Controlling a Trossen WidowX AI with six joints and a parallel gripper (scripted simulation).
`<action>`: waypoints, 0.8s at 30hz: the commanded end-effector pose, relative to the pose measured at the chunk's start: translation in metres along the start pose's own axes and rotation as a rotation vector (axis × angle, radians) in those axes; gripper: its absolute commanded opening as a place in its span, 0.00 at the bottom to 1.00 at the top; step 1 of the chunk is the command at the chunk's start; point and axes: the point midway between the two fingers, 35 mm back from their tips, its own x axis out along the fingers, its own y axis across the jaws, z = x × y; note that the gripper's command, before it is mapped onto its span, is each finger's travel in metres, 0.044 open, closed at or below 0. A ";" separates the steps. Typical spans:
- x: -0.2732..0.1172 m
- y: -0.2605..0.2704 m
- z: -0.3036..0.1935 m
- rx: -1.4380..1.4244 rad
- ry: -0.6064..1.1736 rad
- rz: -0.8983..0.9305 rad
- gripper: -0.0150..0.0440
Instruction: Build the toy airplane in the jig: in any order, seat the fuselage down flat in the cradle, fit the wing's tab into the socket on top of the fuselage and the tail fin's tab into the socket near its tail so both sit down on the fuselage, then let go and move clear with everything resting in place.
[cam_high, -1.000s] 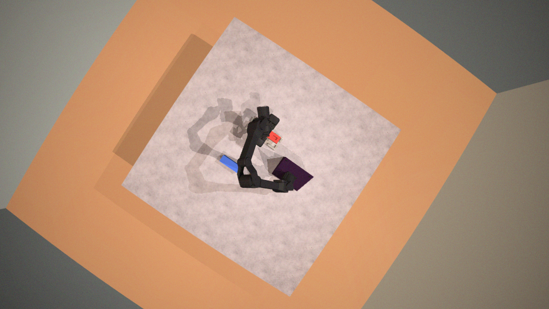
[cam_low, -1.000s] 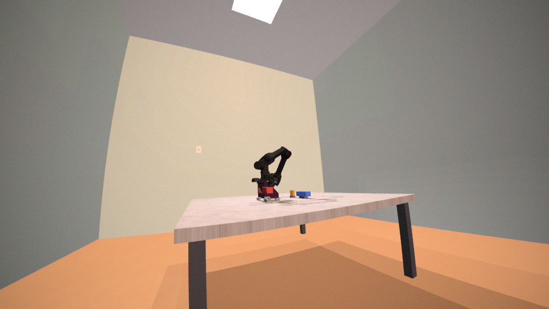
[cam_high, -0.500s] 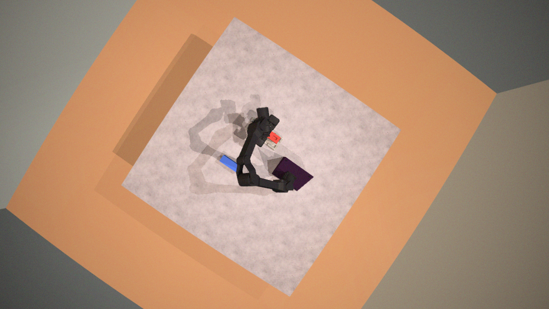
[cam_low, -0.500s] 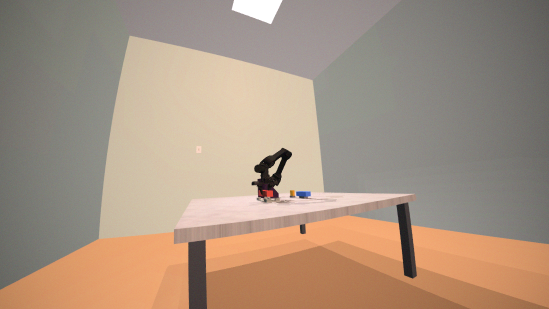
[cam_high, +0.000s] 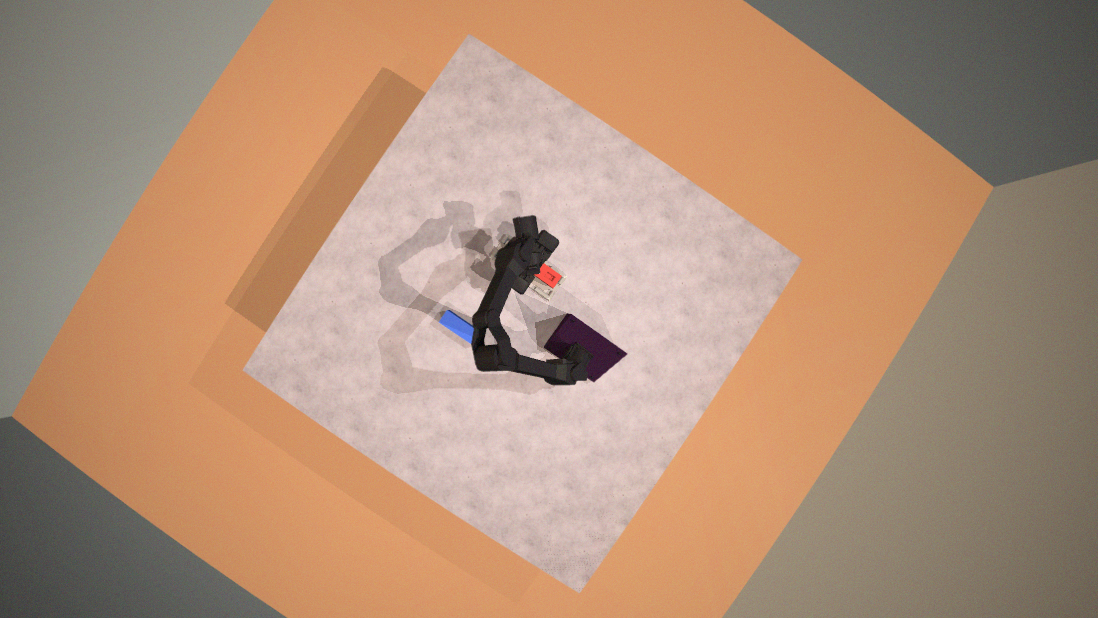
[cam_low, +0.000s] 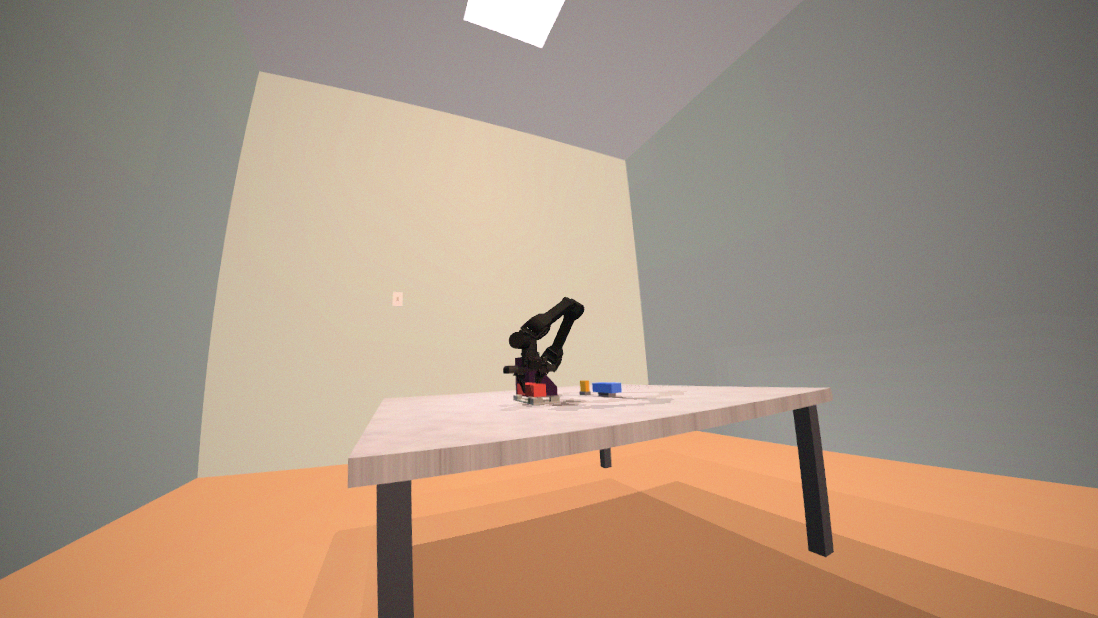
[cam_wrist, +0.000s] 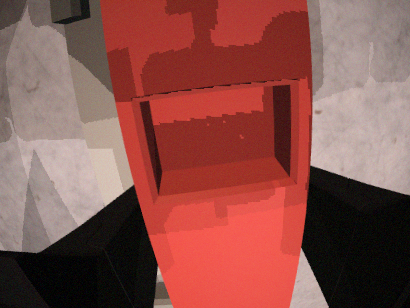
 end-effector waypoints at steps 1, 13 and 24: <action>0.000 0.000 0.000 -0.001 0.000 -0.001 0.39; 0.000 0.000 0.000 -0.001 0.000 -0.001 0.75; 0.000 0.000 0.000 -0.001 0.000 -0.001 1.00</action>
